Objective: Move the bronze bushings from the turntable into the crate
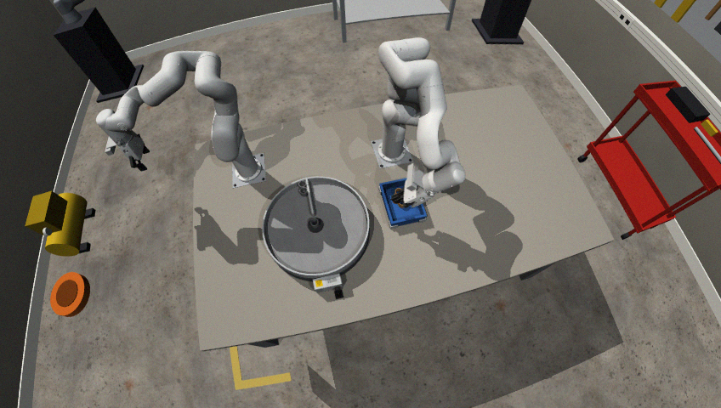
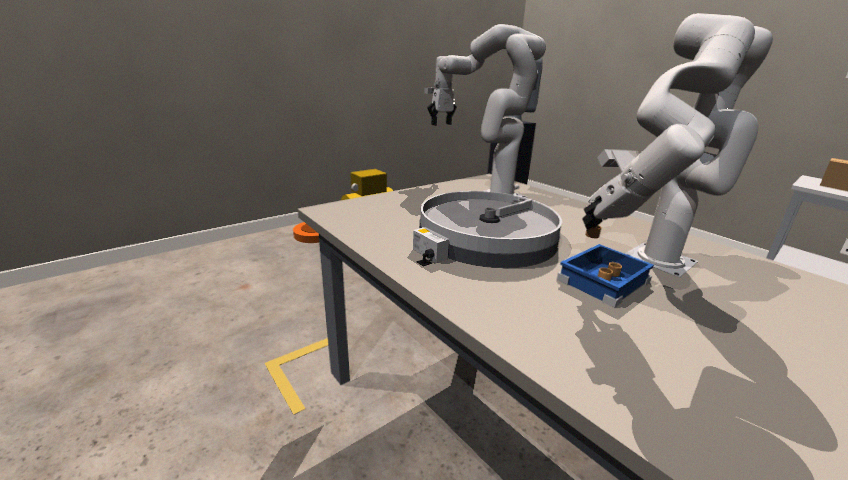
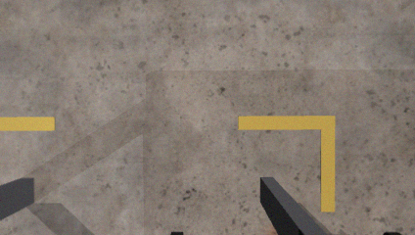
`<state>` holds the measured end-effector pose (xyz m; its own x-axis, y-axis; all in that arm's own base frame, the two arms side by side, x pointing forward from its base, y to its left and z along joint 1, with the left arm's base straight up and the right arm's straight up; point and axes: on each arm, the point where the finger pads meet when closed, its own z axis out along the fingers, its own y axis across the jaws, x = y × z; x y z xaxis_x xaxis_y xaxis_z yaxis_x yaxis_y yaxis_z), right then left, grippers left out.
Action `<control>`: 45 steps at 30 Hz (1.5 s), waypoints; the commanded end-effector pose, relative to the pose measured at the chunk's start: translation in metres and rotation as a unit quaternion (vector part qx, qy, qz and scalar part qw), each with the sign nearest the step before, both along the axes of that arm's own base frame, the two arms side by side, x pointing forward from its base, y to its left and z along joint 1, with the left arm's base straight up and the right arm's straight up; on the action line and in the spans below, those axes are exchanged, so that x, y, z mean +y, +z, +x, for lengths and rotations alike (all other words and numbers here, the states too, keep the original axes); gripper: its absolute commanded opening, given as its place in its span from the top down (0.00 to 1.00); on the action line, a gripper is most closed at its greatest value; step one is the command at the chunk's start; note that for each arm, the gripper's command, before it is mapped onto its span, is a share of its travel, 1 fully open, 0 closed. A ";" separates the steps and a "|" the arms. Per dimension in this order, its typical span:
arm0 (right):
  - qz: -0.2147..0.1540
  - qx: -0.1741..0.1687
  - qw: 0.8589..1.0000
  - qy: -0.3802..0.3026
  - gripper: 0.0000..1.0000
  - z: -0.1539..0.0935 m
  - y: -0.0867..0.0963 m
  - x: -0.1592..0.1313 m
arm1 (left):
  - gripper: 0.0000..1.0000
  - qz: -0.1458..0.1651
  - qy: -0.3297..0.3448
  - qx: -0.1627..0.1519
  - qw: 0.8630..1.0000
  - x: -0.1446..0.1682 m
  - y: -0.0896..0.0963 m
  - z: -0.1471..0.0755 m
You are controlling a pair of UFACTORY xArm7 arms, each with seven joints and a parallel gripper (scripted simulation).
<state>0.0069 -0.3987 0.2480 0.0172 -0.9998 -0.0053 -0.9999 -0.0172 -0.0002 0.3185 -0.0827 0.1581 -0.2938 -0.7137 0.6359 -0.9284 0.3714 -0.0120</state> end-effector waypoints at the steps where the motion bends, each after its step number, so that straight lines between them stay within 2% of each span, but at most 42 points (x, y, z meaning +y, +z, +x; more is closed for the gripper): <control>1: -0.003 0.000 1.000 0.000 0.00 0.000 0.002 -0.001 | 1.00 -0.004 -0.004 0.002 1.000 0.024 0.001 0.014; 12: -0.003 0.000 1.000 0.000 0.00 0.000 0.002 -0.001 | 1.00 -0.004 -0.004 0.002 1.000 0.041 0.001 0.022; 31: -0.003 0.000 1.000 0.000 0.00 0.000 0.002 -0.001 | 1.00 -0.004 -0.004 0.002 1.000 0.042 0.001 0.022; 35: -0.003 0.000 1.000 0.000 0.00 0.000 0.002 -0.001 | 1.00 -0.004 -0.004 0.002 1.000 0.042 -0.011 0.022; 37: -0.003 0.000 1.000 0.000 0.00 0.000 0.002 -0.001 | 1.00 -0.004 -0.004 0.002 1.000 0.042 -0.011 0.022; 45: -0.003 0.000 1.000 0.000 0.00 0.000 0.002 -0.001 | 1.00 -0.004 -0.004 0.002 1.000 0.042 -0.053 0.022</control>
